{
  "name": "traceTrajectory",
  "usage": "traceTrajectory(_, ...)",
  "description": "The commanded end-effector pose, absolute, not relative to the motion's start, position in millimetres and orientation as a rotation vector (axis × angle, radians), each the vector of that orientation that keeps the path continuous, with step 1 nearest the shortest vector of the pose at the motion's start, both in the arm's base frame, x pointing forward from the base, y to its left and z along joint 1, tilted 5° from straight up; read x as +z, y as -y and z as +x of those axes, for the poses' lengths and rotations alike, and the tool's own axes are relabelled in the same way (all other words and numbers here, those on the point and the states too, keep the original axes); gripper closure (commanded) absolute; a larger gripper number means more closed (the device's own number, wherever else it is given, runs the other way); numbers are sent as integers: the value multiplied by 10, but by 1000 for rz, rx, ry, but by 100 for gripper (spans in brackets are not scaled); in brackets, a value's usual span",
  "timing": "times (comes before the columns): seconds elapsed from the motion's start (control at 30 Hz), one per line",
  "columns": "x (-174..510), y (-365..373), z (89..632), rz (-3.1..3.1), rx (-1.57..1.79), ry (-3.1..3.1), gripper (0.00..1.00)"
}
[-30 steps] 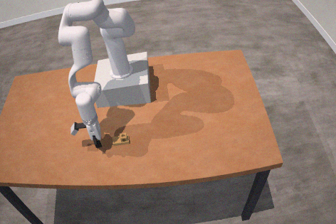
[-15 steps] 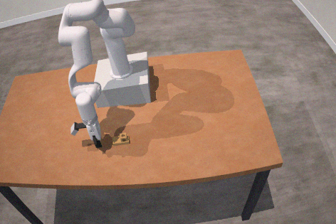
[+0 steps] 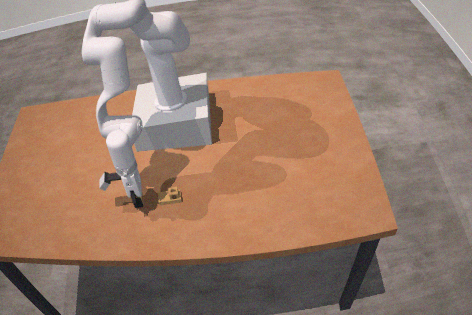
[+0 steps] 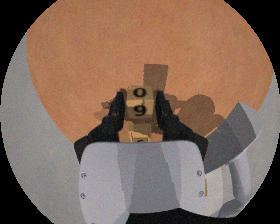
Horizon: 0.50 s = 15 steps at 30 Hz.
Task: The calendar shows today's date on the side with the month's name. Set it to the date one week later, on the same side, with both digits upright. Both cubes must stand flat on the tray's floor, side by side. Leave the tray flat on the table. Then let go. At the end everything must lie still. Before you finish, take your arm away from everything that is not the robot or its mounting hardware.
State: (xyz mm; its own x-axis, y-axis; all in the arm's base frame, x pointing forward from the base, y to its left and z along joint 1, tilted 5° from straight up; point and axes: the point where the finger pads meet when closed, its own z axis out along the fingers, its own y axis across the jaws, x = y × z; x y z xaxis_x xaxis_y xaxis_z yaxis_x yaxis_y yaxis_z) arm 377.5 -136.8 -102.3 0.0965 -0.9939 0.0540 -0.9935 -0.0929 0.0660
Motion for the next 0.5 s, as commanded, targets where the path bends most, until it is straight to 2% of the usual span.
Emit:
traceTrajectory(0.0, -1013, 1371, 3791, 2263, -2, 2057, 51)
traceTrajectory(0.03, -1013, 1371, 3791, 2263, -2, 2057, 71)
traceTrajectory(0.47, -1013, 1371, 3791, 2263, -2, 2057, 71)
